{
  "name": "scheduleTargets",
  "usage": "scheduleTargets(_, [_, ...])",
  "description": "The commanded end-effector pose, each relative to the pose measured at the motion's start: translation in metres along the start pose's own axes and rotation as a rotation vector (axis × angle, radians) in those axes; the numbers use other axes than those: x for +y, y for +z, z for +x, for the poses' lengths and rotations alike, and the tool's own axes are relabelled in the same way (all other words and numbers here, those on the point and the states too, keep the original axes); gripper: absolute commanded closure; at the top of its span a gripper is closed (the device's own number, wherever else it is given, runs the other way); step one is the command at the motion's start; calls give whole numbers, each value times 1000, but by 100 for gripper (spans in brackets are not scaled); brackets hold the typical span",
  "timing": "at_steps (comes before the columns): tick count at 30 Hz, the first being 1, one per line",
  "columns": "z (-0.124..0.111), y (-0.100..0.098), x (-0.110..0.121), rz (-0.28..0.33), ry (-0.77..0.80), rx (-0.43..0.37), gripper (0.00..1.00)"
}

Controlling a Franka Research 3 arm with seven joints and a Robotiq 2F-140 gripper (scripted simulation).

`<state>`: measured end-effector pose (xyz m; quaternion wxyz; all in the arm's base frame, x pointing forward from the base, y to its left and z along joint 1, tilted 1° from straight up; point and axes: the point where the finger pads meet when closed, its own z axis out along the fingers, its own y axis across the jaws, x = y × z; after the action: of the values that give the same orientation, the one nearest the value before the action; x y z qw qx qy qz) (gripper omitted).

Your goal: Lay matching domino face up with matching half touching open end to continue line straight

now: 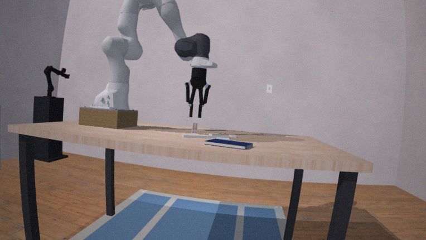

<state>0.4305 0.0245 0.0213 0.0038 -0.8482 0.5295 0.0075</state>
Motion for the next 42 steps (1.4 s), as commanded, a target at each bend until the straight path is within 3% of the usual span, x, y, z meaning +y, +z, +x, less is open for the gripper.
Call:
scheduleTargets(1, [2,3,-3,6,17,7,67])
scheduleTargets(19, [2,16,-3,6,17,7,67])
scheduleTargets(42, [2,19,-3,6,17,7,67])
